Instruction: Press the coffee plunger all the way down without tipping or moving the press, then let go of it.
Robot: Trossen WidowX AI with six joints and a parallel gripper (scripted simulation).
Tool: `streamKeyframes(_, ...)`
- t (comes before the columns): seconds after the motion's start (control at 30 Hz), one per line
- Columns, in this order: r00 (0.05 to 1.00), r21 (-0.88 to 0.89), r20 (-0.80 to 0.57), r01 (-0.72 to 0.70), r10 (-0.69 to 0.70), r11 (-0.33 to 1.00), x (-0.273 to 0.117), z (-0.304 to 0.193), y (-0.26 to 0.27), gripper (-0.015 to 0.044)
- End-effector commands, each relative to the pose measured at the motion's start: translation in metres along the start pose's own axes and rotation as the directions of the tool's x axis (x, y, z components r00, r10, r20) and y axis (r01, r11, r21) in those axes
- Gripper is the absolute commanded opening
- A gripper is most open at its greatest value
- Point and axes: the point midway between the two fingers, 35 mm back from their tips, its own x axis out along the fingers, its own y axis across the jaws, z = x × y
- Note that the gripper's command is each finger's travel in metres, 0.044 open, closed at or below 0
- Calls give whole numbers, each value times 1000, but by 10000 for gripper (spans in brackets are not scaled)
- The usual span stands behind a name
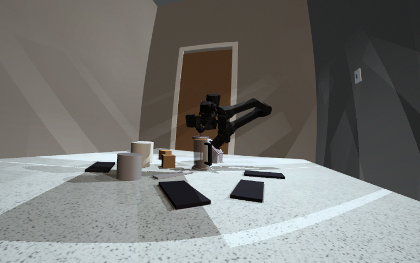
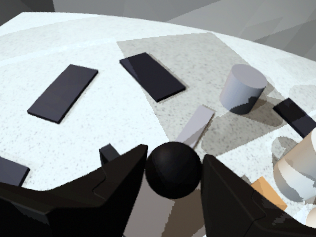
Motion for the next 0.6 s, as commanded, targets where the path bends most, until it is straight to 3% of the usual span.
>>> streamKeyframes(0.0, 1000, 18, -13, -4, 4, 1000, 2, -4, 0, 116)
streamKeyframes(0.53, 1000, 3, 0, -1, 1, 1000, 1, 1, 0, 116)
streamKeyframes(0.57, 1000, 3, 0, -1, 1, 1000, 1, 1, 0, 142)
